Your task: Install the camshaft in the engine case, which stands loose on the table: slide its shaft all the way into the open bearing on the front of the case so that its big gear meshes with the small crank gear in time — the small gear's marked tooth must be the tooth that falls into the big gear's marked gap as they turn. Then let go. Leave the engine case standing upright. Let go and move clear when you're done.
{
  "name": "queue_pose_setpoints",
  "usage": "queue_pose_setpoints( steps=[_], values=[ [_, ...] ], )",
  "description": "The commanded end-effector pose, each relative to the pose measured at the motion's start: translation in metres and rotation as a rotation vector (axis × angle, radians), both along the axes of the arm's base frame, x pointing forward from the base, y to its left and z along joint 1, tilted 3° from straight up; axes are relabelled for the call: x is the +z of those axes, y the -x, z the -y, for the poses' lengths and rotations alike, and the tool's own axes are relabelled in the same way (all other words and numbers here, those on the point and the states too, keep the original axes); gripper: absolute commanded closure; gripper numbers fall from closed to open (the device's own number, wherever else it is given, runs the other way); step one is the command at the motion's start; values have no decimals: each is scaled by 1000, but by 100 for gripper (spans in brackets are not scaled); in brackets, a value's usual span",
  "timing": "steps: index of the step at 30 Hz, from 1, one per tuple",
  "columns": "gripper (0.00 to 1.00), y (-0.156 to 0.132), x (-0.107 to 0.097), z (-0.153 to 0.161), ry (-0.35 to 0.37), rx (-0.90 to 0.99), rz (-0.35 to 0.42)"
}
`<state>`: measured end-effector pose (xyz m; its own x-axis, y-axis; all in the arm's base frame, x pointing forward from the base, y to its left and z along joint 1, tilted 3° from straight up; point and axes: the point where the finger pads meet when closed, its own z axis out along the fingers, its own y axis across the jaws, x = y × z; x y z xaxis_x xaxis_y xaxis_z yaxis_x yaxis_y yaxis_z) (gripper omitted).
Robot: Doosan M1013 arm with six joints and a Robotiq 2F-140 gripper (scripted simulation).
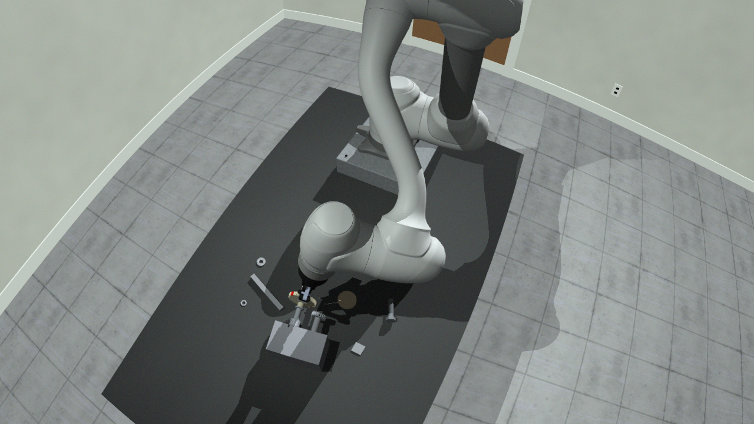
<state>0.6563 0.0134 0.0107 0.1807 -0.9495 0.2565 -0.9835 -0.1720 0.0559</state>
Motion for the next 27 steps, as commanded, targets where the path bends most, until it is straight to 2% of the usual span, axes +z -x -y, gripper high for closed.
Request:
queue_pose_setpoints(
  steps=[1, 27],
  values=[
    [95, 0, 0, 0, 0, 0, 0],
    [95, -11, -1, -2, 0, 0, 0]
  ],
)
